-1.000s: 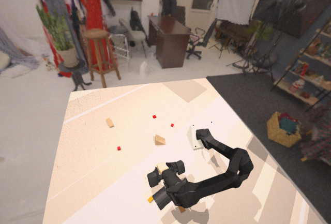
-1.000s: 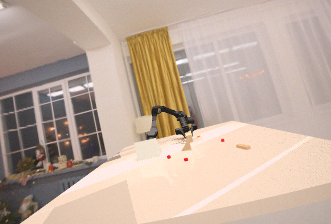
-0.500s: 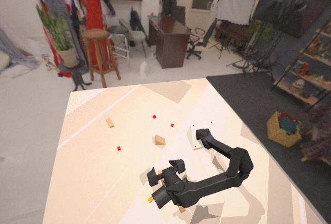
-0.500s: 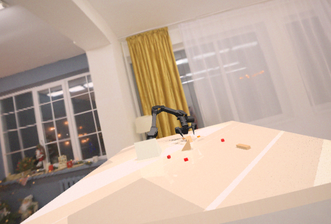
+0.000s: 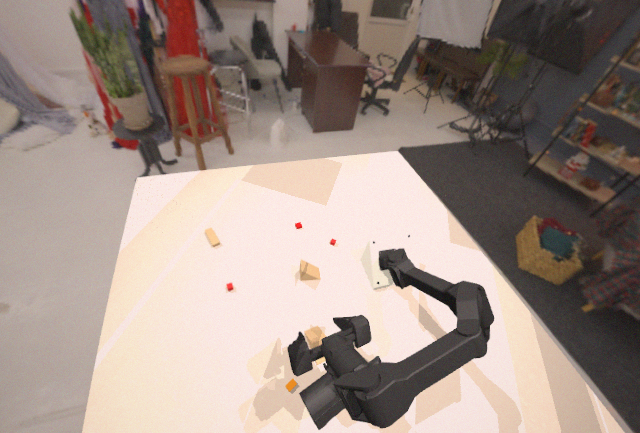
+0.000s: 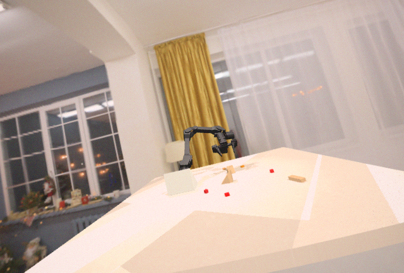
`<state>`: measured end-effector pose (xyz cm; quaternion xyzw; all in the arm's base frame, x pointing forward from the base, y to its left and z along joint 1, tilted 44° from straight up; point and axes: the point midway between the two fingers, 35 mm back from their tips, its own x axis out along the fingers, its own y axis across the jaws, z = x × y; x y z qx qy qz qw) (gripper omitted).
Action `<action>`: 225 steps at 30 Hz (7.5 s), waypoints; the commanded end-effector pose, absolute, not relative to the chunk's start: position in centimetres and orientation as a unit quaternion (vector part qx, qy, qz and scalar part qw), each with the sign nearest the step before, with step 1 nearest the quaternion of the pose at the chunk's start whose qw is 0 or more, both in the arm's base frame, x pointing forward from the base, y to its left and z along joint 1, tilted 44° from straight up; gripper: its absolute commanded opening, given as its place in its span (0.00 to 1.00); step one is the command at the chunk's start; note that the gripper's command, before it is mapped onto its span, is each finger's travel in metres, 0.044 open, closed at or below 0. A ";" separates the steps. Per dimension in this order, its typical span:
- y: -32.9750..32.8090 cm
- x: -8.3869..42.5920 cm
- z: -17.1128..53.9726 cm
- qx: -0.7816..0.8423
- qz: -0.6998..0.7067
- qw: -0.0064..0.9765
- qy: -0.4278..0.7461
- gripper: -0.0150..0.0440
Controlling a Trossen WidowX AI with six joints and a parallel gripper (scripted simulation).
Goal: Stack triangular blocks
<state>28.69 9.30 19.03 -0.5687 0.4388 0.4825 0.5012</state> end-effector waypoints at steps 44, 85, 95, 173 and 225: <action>17.7 27.4 11.7 -0.567 0.497 0.494 0.433 0.58; 10.6 27.5 18.0 -0.488 0.477 0.553 0.478 0.25; 10.4 27.3 17.3 -0.350 0.446 0.624 0.538 0.25; -3.8 25.7 10.9 0.277 0.193 0.649 0.682 0.25; -3.7 23.3 -0.4 0.290 0.220 0.640 0.677 0.25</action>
